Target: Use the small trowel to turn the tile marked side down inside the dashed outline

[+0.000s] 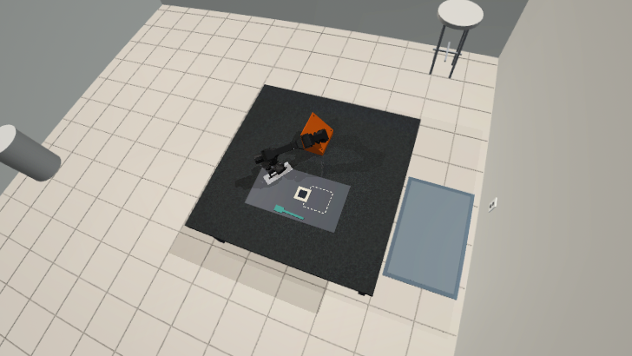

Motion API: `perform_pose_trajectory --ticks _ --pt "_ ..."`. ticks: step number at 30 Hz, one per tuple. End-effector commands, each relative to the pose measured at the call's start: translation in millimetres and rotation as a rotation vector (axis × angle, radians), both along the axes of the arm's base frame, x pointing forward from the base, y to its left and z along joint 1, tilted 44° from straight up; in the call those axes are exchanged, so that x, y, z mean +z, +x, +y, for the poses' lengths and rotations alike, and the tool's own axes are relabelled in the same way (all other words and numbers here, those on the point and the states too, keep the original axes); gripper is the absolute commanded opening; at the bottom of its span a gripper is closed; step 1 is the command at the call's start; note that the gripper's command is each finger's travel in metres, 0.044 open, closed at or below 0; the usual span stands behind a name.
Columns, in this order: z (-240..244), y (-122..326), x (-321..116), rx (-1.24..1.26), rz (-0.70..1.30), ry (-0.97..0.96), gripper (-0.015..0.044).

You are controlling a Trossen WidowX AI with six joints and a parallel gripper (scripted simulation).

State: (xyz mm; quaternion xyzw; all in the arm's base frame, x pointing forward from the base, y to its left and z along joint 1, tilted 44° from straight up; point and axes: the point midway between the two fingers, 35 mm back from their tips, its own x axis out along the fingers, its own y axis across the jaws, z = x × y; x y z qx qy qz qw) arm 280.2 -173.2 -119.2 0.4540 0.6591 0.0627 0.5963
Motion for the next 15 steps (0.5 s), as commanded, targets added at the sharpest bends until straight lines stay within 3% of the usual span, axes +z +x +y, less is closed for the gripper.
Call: perform_pose_trajectory --ticks 1,15 --pt "0.7 1.3 -0.6 0.103 -0.095 -0.019 0.013" --pt "0.7 1.3 -0.6 0.107 -0.099 -0.02 0.013"
